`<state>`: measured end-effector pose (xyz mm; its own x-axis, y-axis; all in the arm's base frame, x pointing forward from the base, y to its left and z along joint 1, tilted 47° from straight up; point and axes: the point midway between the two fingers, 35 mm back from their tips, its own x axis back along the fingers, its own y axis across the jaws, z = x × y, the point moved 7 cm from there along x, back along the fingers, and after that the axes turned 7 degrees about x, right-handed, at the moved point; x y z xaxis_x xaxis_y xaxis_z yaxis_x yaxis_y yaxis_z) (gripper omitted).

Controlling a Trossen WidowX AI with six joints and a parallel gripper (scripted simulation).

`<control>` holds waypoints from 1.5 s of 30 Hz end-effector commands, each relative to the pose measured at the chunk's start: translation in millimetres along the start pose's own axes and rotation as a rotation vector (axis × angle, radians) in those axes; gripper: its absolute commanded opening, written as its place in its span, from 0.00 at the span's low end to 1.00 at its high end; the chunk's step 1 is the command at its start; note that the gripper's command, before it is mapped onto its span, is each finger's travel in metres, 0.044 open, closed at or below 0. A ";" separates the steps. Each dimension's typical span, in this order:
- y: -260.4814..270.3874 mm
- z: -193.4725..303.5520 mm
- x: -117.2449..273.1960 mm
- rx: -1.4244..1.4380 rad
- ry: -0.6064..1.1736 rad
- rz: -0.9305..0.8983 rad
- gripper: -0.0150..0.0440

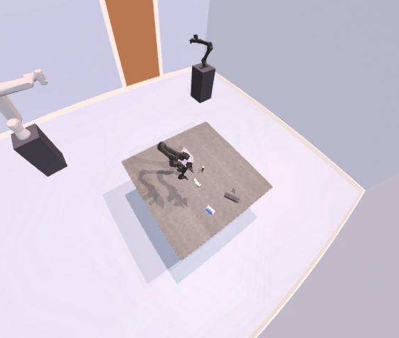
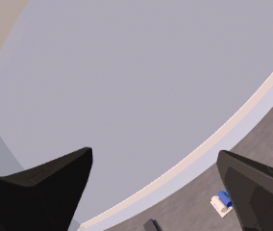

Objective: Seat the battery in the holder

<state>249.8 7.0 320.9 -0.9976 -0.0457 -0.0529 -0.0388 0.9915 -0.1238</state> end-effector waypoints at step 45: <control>159.3 354.6 66.5 0.832 1.750 0.193 0.25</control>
<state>203.2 141.6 -36.2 0.0235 0.6934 0.7202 -0.4193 0.6608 -0.6225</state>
